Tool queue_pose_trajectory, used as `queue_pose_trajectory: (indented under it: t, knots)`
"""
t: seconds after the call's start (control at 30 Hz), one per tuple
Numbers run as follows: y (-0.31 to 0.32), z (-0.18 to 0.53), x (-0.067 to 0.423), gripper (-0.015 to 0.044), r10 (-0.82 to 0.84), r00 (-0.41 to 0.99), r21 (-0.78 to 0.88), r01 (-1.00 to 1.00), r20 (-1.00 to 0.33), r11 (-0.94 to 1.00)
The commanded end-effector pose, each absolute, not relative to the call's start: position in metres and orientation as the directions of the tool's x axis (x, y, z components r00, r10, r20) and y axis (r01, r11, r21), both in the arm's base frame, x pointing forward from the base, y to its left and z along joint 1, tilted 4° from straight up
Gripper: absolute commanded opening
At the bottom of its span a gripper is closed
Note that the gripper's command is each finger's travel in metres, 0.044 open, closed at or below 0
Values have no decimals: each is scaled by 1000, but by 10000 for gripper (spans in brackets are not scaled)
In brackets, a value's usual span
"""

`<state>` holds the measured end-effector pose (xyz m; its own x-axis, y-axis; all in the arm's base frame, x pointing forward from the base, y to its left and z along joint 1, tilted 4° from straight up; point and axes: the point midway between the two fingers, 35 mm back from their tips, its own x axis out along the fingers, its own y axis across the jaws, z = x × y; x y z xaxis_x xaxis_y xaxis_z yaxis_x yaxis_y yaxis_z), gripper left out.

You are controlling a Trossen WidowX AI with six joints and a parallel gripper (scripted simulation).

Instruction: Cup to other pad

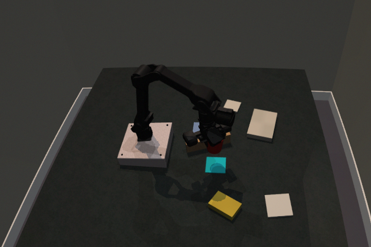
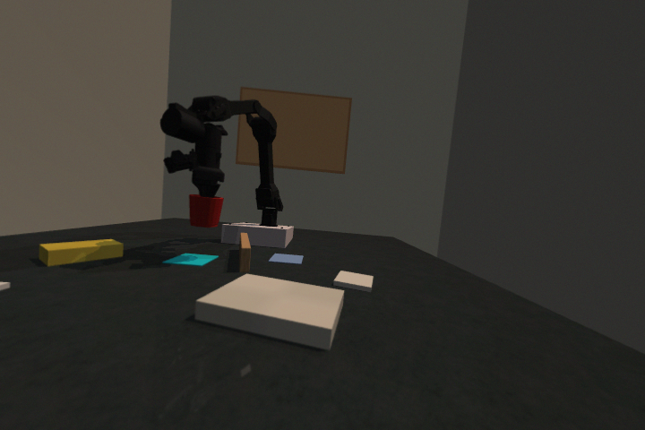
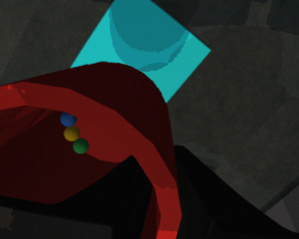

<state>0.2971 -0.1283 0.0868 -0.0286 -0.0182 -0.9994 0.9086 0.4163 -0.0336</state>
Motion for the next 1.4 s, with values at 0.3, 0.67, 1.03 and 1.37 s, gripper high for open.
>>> queue_pose_trajectory:
  t: [0.3, 0.67, 1.03, 1.37]
  knots:
    - [-148, 83, 298, 0, -22, -36, -41, 907, -999, 418]
    - [-149, 67, 299, 0, -22, -36, -41, 907, -999, 418]
    - [-150, 50, 299, 0, -22, -36, -42, 907, -999, 418]
    - [-150, 34, 298, 0, -22, -36, -42, 907, -999, 418]
